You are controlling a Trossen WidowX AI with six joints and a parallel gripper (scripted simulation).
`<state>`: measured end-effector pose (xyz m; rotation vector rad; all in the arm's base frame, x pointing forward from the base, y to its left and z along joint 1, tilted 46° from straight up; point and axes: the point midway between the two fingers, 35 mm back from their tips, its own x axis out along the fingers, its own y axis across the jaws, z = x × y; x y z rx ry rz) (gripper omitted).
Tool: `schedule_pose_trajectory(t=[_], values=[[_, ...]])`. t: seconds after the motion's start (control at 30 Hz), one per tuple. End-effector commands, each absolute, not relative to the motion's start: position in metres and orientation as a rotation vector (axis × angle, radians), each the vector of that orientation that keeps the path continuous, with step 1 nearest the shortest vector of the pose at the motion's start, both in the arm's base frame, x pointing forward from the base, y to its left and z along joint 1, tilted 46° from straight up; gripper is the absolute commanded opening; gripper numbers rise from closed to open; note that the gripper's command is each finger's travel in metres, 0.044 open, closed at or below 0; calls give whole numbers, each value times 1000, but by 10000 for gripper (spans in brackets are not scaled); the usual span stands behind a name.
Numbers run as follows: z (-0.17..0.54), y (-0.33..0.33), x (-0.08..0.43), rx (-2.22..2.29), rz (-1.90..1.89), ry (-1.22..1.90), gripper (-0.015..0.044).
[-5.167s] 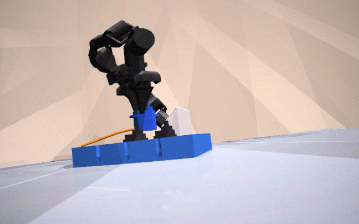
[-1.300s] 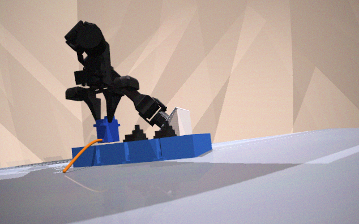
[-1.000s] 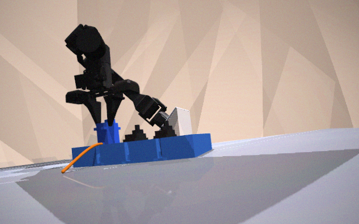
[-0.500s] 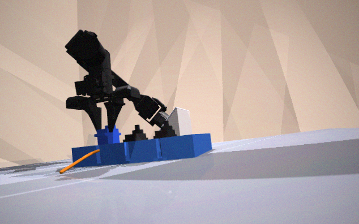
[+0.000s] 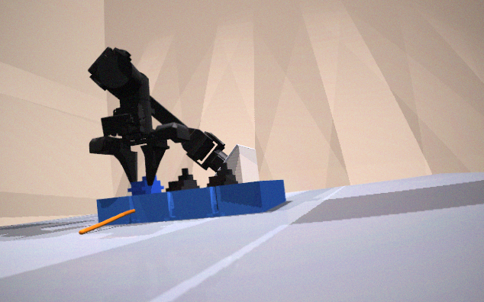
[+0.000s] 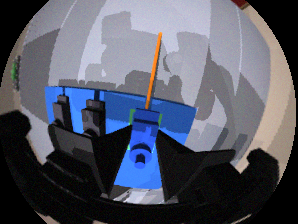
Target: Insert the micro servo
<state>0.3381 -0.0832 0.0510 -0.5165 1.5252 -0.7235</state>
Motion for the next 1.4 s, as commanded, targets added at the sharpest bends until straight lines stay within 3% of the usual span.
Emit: schedule_pose_trajectory(t=[0.0,0.23,0.47,0.83,0.97,1.17,1.37], values=[[49,-86,338,-525,-721,1526,0],[44,-90,338,-525,-721,1526,0],[46,-88,337,-525,-721,1526,184],[69,-62,342,-524,-720,1526,187],[78,-45,322,-530,-706,1523,292],[109,-6,248,-524,-713,1533,440],[113,-3,238,-525,-717,1534,440]])
